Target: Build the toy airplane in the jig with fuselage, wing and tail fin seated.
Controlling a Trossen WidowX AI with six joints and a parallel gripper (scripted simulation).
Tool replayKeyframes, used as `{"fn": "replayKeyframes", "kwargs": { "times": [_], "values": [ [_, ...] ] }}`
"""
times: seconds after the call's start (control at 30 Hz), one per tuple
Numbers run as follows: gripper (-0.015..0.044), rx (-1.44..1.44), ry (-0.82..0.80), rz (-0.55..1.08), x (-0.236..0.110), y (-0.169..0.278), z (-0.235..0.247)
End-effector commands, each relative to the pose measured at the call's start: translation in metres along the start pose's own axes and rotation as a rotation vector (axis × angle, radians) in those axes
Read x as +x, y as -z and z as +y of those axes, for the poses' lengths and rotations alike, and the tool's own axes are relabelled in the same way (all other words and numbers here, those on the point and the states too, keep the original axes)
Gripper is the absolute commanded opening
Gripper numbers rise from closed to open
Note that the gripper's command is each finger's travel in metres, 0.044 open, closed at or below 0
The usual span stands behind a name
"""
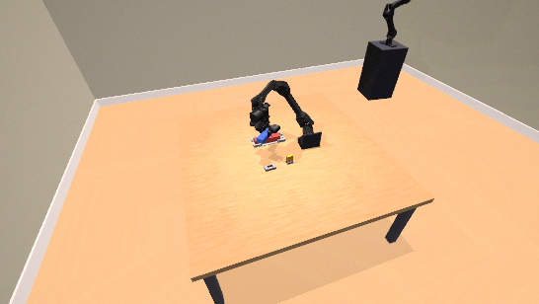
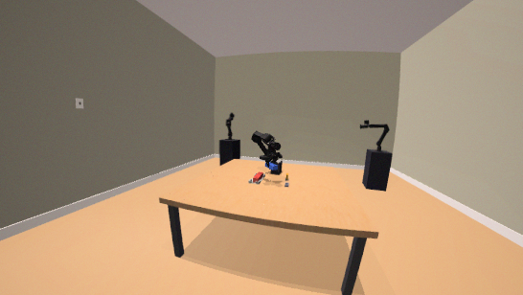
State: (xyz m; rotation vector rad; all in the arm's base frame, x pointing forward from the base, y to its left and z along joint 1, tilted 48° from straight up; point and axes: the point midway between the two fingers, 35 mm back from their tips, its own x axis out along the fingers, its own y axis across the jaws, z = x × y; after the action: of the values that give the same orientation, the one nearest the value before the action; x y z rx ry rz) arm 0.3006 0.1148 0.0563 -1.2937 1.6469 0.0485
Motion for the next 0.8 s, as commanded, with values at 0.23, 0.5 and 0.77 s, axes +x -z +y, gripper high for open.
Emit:
{"fn": "replayKeyframes", "kwargs": {
  "times": [0.23,0.5,0.77],
  "values": [
    [0.0,-0.201,0.009,-0.002,0.006,0.032,-0.017],
    [0.0,-0.349,0.012,0.002,0.012,0.055,-0.027],
    [0.0,-0.497,0.014,0.008,0.019,0.079,-0.034]
  ]
}}
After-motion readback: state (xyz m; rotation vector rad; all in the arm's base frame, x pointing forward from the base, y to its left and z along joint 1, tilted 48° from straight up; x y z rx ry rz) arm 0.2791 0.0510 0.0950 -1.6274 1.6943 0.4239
